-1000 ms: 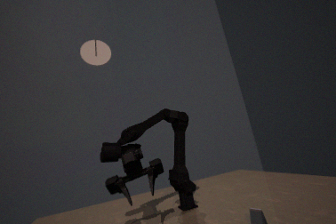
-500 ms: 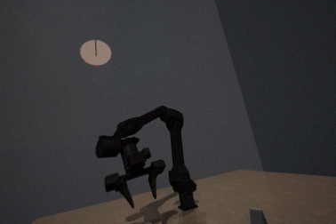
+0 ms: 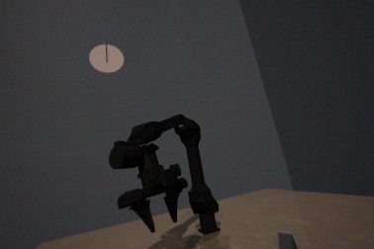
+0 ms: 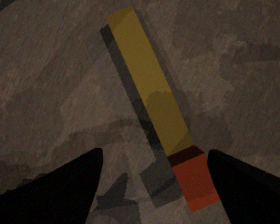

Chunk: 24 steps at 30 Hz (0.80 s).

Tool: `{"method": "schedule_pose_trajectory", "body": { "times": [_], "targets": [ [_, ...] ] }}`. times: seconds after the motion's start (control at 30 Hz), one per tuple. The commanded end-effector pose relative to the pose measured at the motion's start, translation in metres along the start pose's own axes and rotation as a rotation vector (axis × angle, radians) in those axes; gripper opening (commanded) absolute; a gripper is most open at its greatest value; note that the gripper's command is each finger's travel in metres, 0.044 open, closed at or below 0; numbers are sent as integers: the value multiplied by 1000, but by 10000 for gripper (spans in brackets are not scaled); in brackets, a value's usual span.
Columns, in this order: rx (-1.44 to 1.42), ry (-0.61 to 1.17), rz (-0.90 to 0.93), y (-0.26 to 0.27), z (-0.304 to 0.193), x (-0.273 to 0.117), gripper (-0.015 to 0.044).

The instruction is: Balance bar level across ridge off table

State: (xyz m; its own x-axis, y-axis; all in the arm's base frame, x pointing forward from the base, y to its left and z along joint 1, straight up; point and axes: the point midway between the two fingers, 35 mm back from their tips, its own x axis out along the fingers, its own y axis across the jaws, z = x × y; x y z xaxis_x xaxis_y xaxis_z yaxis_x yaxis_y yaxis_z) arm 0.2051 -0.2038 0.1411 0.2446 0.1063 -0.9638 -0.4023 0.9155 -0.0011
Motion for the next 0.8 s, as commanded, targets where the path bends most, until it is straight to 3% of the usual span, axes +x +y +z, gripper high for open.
{"method": "schedule_pose_trajectory", "body": {
  "times": [0.0,0.43,0.77],
  "targets": [
    [-110,65,8,-3,12,0,315],
    [-419,248,33,-6,47,2,315],
    [-435,258,34,-7,47,8,315]
  ]
}}
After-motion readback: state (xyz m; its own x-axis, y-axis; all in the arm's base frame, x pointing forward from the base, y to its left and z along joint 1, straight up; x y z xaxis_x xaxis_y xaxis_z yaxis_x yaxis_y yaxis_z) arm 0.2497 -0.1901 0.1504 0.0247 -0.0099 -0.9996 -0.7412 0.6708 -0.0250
